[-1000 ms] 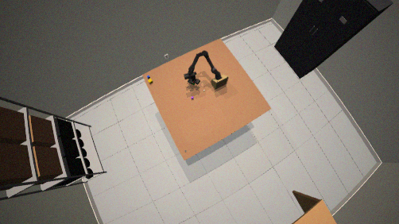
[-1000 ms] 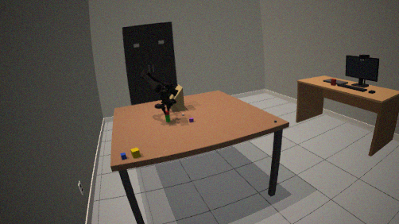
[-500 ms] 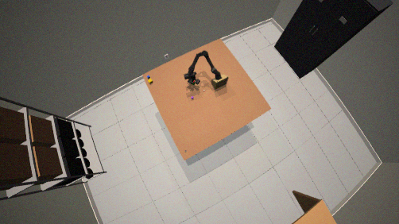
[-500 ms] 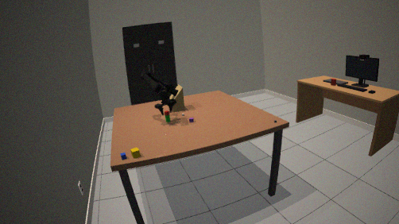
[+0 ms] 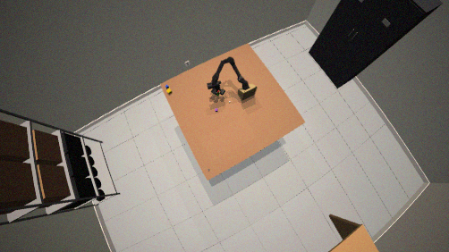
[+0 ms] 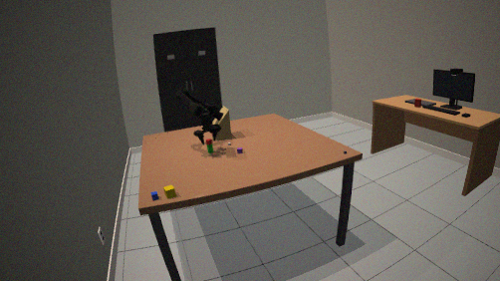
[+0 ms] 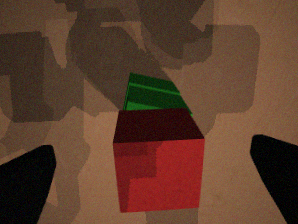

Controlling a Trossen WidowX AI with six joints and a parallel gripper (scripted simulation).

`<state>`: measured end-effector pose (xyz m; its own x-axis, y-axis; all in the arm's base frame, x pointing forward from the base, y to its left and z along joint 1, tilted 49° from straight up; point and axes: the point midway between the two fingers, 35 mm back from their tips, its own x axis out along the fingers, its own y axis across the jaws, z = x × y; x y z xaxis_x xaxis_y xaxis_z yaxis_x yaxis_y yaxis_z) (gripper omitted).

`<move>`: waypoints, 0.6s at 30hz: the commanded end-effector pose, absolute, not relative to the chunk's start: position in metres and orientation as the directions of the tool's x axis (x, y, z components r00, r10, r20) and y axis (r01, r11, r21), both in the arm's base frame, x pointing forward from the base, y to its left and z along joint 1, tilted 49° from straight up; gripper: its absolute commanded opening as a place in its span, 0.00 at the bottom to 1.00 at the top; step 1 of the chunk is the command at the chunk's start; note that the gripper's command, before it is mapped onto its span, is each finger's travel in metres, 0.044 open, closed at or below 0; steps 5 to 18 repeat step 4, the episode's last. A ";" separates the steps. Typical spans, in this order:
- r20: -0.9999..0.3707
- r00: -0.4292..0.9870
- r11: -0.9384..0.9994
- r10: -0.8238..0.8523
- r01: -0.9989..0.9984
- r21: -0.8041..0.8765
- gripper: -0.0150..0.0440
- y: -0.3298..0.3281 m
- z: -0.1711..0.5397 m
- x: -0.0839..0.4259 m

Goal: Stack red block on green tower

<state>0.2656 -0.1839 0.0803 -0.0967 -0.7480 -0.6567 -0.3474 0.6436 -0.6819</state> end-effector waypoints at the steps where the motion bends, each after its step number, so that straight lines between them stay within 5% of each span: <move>1: -0.657 -0.096 0.644 -0.748 -0.347 -0.682 1.00 -0.184 0.080 0.266; 18: -0.657 -0.096 0.644 -0.748 -0.347 -0.682 1.00 -0.184 0.080 0.266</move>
